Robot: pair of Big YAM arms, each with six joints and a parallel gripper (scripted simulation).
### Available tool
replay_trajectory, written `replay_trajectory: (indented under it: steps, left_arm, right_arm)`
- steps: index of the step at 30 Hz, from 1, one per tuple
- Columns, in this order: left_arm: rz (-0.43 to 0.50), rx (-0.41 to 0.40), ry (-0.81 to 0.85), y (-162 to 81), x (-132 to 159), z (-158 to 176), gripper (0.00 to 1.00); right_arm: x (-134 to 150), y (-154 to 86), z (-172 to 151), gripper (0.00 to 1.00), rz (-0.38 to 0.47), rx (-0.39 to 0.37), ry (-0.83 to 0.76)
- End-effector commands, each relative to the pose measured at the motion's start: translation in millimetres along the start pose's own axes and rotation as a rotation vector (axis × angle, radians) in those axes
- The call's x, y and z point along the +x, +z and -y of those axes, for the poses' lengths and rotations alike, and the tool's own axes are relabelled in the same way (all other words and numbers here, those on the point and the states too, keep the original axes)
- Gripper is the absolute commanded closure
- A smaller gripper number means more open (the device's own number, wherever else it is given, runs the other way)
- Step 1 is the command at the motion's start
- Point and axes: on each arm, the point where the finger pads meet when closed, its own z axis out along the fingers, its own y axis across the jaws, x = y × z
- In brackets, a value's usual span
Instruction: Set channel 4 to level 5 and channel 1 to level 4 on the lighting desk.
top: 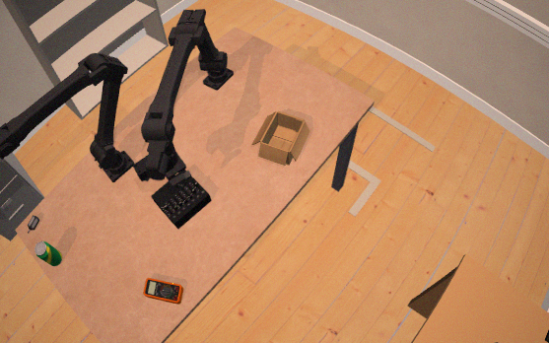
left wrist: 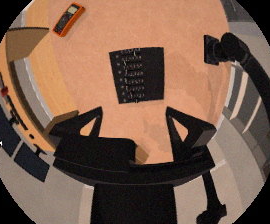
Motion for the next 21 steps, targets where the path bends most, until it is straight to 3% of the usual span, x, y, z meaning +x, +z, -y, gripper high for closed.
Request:
replay_trajectory:
  steps: [1,8,12,21]
  left_arm:
    - [0.034,-0.011,0.189,-25.7,4.4,-25.1,0.00]
    - [0.080,0.000,0.535,-49.1,32.6,-51.7,0.00]
    - [0.097,0.000,0.692,-52.3,29.1,-49.2,0.00]
    - [0.095,-0.002,0.678,-52.6,36.4,-54.9,0.00]
  right_arm:
    - [-42.1,6.3,0.3,0.00,0.076,-0.001,-0.013]
    - [-42.1,6.3,0.3,0.00,0.076,-0.001,-0.013]
    - [-42.1,6.3,0.3,0.00,0.076,-0.001,-0.013]
    - [-42.1,6.3,0.3,0.00,0.076,-0.001,-0.013]
